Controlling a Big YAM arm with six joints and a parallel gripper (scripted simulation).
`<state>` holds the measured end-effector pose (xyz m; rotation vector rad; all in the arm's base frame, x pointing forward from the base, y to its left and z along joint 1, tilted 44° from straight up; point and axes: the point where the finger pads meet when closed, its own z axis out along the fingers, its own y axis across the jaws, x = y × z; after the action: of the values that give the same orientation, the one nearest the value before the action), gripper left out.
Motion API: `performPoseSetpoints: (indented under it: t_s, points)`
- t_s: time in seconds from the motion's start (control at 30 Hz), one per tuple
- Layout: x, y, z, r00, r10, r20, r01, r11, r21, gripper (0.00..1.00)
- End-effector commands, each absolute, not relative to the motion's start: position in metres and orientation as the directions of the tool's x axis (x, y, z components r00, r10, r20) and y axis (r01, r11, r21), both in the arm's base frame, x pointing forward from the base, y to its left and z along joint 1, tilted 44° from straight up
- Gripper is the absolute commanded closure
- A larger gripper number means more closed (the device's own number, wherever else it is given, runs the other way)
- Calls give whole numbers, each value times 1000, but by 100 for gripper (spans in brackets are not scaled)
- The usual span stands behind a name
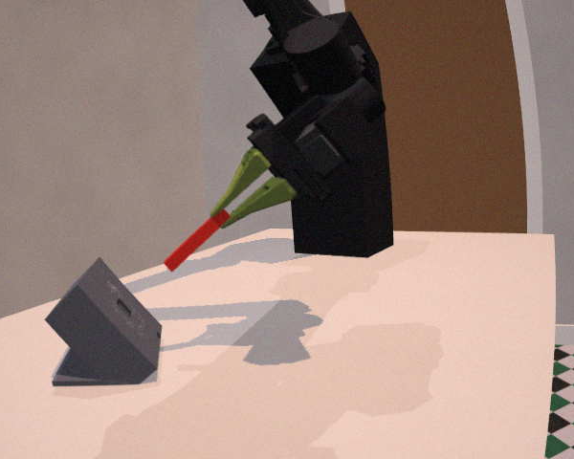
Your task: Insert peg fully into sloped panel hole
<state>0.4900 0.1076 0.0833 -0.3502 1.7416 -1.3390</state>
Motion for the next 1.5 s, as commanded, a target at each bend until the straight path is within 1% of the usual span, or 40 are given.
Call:
performPoseSetpoints:
  t_s: [0.0, 0.5, 1.47]
  points:
    - [497, 100, 85, -572, -671, -472, 289, 374, -882, 100]
    - [514, 84, 81, -572, -671, -472, 289, 373, -882, 100]
    - [526, 74, 79, -572, -672, -471, 288, 373, -882, 100]
